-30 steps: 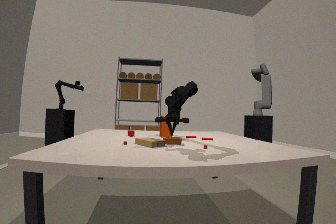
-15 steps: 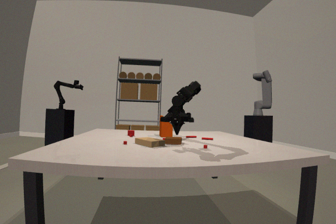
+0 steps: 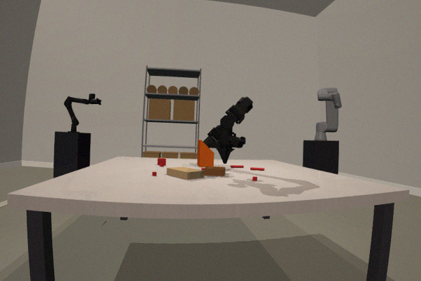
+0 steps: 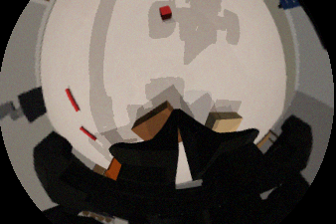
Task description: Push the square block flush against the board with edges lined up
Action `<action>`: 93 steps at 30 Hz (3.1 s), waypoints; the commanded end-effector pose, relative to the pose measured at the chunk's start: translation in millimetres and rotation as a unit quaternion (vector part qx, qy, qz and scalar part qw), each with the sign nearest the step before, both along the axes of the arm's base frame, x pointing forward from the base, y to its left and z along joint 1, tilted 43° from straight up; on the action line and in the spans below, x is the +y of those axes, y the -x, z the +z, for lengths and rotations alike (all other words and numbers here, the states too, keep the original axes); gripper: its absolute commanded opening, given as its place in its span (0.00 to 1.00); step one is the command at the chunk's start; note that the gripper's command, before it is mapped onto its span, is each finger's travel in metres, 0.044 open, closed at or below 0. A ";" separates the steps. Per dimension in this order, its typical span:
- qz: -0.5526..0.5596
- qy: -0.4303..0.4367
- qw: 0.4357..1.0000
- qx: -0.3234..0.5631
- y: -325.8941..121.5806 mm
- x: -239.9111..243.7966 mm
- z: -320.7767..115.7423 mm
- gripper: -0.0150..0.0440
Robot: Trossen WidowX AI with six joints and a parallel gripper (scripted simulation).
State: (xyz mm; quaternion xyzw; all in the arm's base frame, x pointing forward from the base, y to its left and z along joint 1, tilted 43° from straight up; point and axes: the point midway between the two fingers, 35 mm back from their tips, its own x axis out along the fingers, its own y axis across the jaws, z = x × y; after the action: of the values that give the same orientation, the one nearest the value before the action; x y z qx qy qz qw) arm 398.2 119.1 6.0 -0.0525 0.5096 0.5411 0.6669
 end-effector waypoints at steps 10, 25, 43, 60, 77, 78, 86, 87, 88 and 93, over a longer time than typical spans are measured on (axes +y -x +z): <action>0.173 -0.029 0.972 -0.157 21.7 17.0 18.4 0.25; 0.203 -0.034 0.961 -0.185 31.1 55.4 -16.4 0.25; 0.203 -0.034 0.961 -0.185 31.9 49.2 -26.0 0.25; 0.203 -0.033 0.961 -0.184 33.1 34.5 -39.4 0.25; 0.203 -0.032 0.961 -0.184 35.1 19.6 -52.7 0.25; 0.203 -0.032 0.961 -0.184 35.2 18.8 -53.5 0.25; 0.203 -0.031 0.961 -0.184 36.3 11.8 -59.7 0.25; 0.203 -0.031 0.961 -0.184 36.5 10.9 -60.5 0.25; 0.203 -0.031 0.961 -0.184 36.6 10.0 -61.2 0.25; 0.203 -0.031 0.961 -0.184 37.5 5.7 -65.1 0.25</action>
State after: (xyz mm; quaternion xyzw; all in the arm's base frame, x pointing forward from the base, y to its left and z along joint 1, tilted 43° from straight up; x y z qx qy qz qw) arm 368.2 128.6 -46.8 -0.2374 0.3295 0.6582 0.6339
